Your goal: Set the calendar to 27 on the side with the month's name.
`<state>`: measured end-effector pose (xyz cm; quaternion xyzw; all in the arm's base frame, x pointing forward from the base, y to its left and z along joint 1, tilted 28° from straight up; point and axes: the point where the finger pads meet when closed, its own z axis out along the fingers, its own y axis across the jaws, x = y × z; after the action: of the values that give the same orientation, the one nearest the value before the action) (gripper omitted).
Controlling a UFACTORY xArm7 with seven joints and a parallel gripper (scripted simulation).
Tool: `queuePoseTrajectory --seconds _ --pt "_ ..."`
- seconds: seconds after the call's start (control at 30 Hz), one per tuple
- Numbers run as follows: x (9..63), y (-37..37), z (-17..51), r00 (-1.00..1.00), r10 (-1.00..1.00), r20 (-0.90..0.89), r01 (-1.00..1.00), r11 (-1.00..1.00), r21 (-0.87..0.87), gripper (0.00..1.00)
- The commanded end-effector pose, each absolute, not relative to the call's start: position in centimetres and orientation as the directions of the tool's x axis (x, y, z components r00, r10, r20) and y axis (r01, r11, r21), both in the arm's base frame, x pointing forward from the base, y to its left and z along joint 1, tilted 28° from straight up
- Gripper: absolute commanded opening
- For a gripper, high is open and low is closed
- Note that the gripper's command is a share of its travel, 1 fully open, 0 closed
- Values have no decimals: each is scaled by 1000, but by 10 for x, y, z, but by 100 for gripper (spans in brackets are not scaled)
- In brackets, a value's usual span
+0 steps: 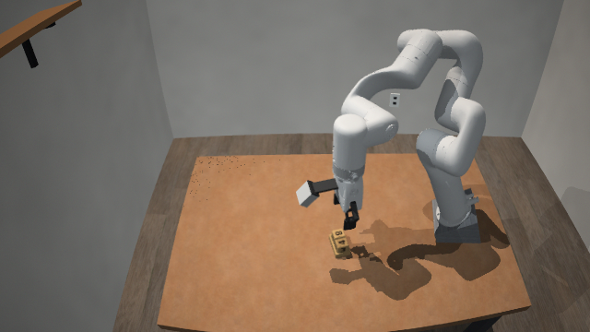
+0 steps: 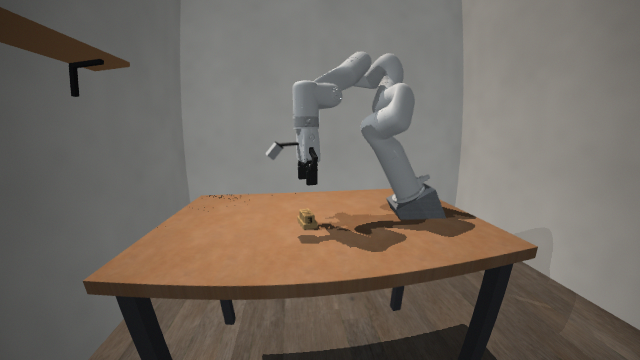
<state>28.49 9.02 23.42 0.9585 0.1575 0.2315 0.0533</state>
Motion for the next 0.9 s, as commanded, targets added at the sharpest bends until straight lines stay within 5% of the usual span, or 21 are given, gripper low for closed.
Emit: queuePoseTrajectory --seconds 0.0,0.5,0.87 --pt "287 90 236 842 324 431 274 -946 174 100" --pt "285 91 236 848 305 434 258 -952 164 100" --pt "268 107 232 887 14 461 8 -1000 16 100"
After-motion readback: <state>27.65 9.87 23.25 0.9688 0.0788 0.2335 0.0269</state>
